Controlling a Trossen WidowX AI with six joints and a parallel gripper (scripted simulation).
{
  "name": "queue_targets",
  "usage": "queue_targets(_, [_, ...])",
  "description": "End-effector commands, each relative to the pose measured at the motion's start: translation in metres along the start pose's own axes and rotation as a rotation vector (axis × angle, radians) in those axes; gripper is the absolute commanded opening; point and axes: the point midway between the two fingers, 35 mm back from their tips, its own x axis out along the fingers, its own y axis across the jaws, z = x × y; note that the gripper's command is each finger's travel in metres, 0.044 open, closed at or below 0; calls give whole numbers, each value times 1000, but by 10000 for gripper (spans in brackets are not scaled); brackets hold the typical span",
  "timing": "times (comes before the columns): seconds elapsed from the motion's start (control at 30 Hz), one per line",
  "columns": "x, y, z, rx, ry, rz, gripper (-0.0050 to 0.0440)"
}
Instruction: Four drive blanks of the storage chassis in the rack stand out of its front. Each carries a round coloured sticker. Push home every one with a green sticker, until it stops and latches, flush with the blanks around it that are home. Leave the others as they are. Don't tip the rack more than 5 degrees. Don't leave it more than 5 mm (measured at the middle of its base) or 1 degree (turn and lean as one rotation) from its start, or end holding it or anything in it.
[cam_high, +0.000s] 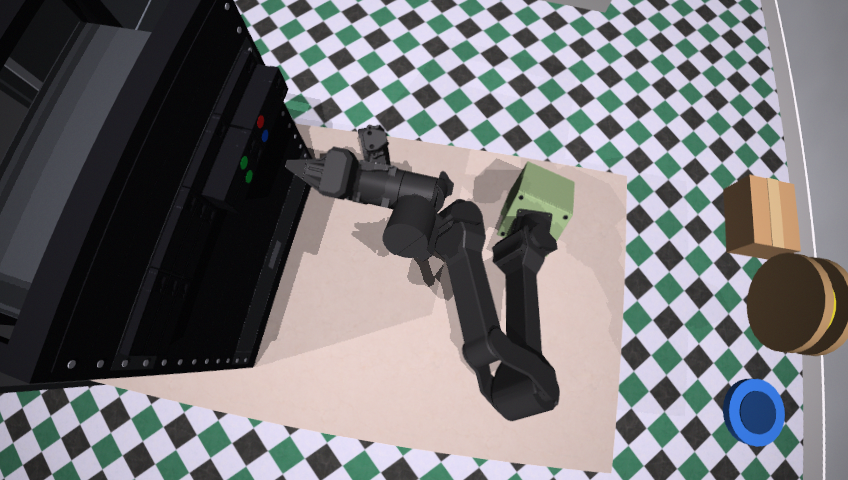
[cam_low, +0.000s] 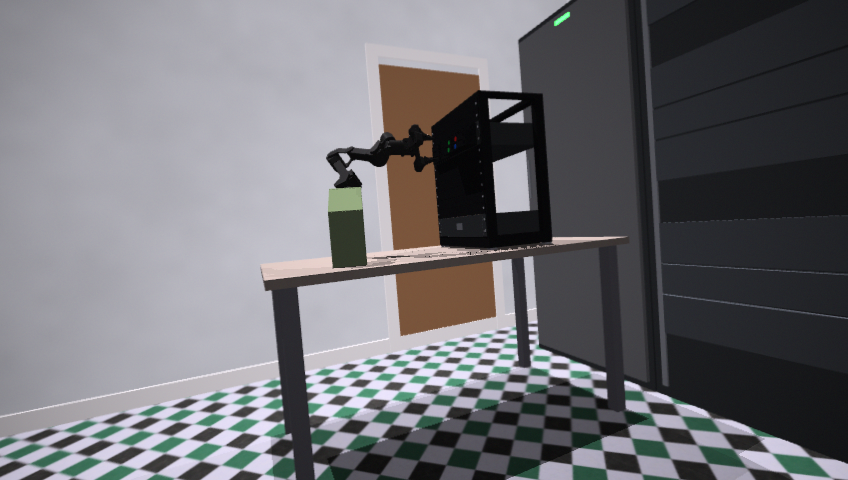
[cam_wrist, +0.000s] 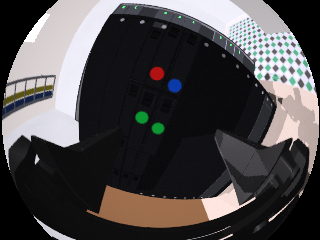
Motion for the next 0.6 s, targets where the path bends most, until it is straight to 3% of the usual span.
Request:
queue_targets(0.0, [-2, 3, 4, 47, 6, 12, 440])
queue_targets(0.57, [-15, 5, 22, 265, -4, 25, 440])
